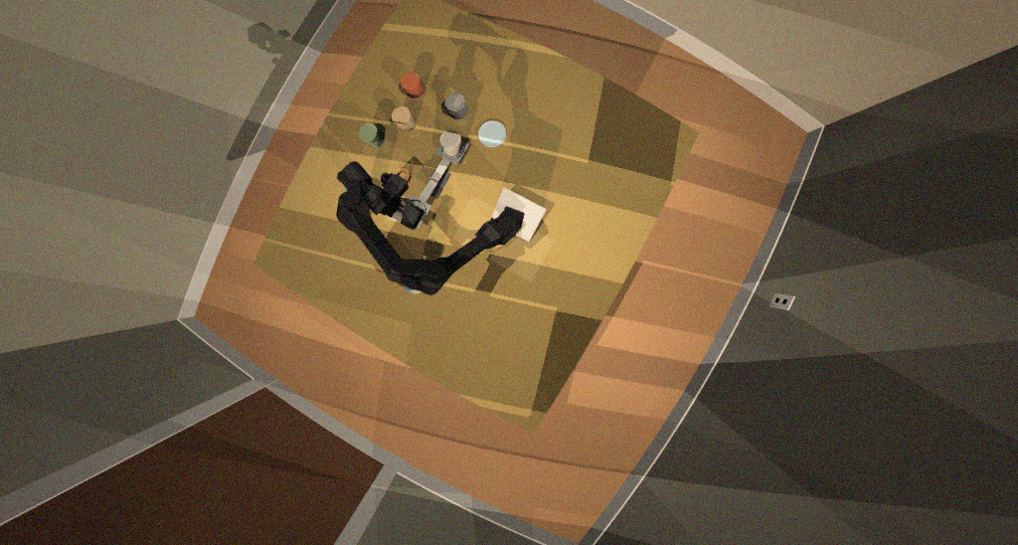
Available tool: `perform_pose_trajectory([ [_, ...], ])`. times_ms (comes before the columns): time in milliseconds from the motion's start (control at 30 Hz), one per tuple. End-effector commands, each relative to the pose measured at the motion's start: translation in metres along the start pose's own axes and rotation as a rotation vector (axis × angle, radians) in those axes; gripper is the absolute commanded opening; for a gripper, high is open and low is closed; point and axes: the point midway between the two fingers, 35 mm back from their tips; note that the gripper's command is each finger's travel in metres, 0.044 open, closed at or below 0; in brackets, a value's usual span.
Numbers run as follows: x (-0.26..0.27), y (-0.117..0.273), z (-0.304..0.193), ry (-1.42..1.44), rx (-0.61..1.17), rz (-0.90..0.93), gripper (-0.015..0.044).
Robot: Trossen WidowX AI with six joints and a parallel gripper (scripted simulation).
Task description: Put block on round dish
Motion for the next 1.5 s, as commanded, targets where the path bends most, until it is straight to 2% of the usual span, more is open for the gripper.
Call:
perform_pose_trajectory([
  [0, 0.0, 0.0075, 0.0005, 0.003, -0.004, 0.007, 0.0],
  [1467, -0.0008, 0.0038, -0.0003, 0.0, 0.001, 0.0, 0.0],
])
Point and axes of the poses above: the point midway between the two fingers, 35 mm back from their tips, its own y axis back along the fingers, its own x axis across the jaws, z = x × y, and after that the axes turned 5 degrees about y, right-handed
